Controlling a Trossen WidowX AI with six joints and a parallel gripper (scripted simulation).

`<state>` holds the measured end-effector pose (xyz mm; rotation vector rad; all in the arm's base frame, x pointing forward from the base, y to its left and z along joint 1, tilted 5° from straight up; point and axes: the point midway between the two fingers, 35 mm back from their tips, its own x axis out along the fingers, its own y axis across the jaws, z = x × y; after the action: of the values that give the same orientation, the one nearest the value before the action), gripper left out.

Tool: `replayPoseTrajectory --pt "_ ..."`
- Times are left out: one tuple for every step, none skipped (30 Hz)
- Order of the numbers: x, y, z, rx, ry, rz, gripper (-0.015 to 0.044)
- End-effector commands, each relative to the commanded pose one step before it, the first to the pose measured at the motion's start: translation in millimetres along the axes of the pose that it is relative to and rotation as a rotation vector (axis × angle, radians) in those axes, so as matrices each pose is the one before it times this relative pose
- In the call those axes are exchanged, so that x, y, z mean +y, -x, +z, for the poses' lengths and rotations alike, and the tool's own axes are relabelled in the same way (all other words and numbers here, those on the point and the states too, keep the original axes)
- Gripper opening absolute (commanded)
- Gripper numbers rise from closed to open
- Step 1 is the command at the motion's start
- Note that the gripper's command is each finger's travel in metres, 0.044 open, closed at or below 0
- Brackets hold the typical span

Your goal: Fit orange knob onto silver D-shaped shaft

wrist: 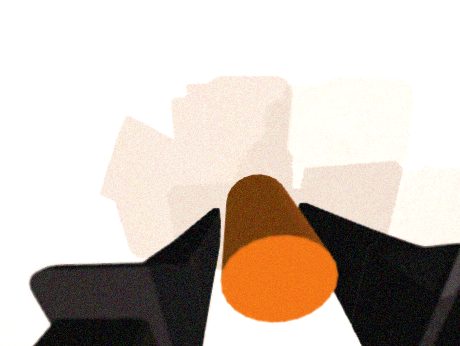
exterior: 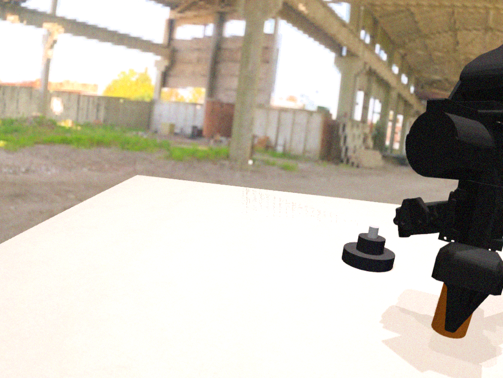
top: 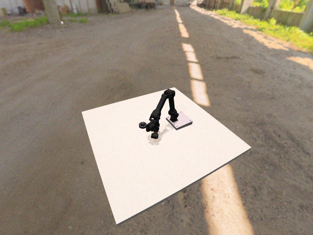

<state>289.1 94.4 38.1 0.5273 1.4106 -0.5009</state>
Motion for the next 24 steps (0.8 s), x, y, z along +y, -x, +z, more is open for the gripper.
replayPoseTrajectory --pt "0.08 0.32 0.13 0.00000 0.0002 0.00042 0.0240" --pt "0.00 0.00 0.00 0.00000 0.0000 0.00000 0.0240" --pt "0.00 0.00 0.00 0.00000 0.0000 0.00000 0.0240" --pt "0.00 0.00 0.00 0.00000 0.0000 0.00000 0.0240" --pt "0.00 0.00 0.00 0.00000 0.0000 0.00000 0.0240" --pt "0.00 0.00 0.00 0.00000 0.0000 0.00000 0.0240" --pt "0.00 0.00 0.00 0.00000 0.0000 0.00000 0.0240" --pt "0.34 2.47 0.18 -0.00015 -0.0001 -0.00002 0.0266" --pt "0.90 7.48 0.47 -0.00044 -0.0003 -0.00007 0.0292" --pt "1.07 12.63 0.53 -0.00071 -0.0006 -0.00015 0.0319" --pt "0.57 16.90 0.21 -0.00088 -0.0007 -0.00026 0.0345" --pt "-0.39 17.15 -0.35 -0.00083 -0.0007 -0.00034 0.0371" --pt "-0.96 13.15 -0.64 -0.00060 -0.0005 -0.00031 0.0398" --pt "-0.85 7.92 -0.54 -0.00035 -0.0003 -0.00021 0.0424" --pt "-0.33 2.64 -0.20 -0.00011 -0.0001 -0.00007 0.0440" --pt "0.00 0.00 0.00 0.00000 0.0000 0.00000 0.0440" --pt "0.00 0.00 0.00 0.00000 0.0000 0.00000 0.0440" --pt "0.00 0.00 0.00 0.00000 0.0000 0.00000 0.0440" --pt "0.00 0.00 0.00 0.00000 0.0000 0.00000 0.0440" --pt "-0.15 0.01 0.72 -0.00007 0.0000 -0.00002 0.0440" --pt "0.00 0.00 0.00 0.00000 0.0000 0.00000 0.0440" --pt "0.03 -1.21 0.02 -0.00001 0.0000 0.00000 0.0440" --pt "0.05 -3.62 0.03 -0.00001 0.0000 -0.00001 0.0440" --pt "-0.01 -5.41 0.00 -0.00002 0.0000 -0.00002 0.0440"
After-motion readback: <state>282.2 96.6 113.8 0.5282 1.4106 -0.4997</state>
